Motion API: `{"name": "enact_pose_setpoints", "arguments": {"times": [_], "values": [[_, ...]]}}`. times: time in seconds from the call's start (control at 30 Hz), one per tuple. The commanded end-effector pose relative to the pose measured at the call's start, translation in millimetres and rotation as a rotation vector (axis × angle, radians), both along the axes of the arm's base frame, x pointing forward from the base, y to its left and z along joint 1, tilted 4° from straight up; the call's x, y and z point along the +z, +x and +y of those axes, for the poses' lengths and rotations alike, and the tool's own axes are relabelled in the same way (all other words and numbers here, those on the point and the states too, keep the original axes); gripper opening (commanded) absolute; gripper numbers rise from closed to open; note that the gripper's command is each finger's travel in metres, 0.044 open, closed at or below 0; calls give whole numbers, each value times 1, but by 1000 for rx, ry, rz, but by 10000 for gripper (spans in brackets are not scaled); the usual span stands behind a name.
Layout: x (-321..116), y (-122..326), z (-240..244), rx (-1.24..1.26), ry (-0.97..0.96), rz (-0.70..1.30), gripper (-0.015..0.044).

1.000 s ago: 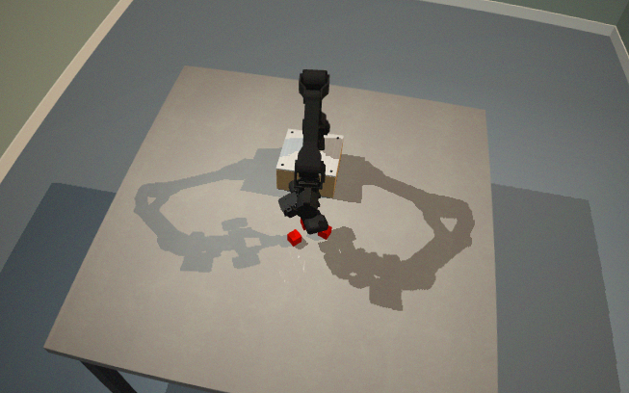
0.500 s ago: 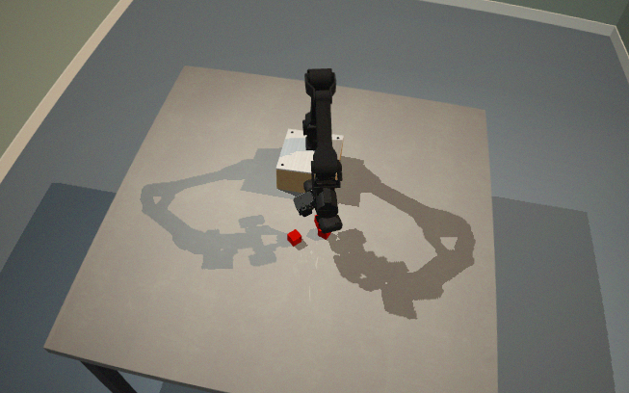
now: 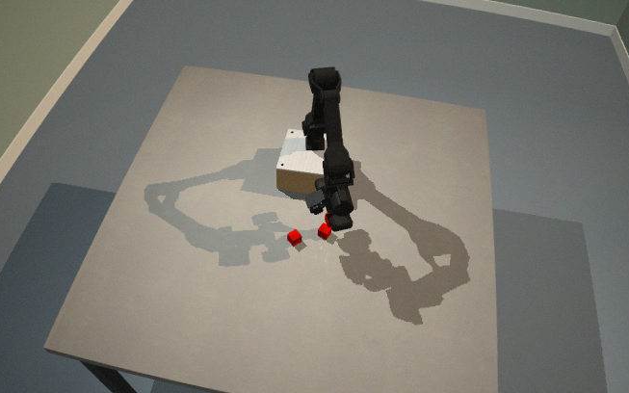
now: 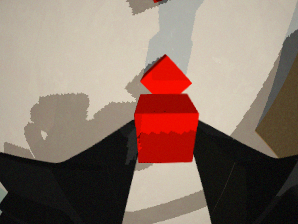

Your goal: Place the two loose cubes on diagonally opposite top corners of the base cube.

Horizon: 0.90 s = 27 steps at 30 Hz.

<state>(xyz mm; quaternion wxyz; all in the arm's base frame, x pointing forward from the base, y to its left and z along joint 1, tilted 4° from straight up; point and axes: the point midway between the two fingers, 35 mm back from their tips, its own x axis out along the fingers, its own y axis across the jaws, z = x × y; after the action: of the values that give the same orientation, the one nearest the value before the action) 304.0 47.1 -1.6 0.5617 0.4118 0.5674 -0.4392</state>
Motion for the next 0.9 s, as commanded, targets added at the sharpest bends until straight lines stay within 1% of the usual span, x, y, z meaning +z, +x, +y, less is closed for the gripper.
{"name": "enact_pose_setpoints", "arguments": {"times": [0.0, 0.2, 0.53, 0.87], "values": [[-2, -3, 1, -6, 2, 6, 105], [-3, -3, 1, -6, 2, 6, 105], [-28, -4, 0, -8, 2, 6, 105], [-28, -4, 0, -8, 2, 6, 105]]}}
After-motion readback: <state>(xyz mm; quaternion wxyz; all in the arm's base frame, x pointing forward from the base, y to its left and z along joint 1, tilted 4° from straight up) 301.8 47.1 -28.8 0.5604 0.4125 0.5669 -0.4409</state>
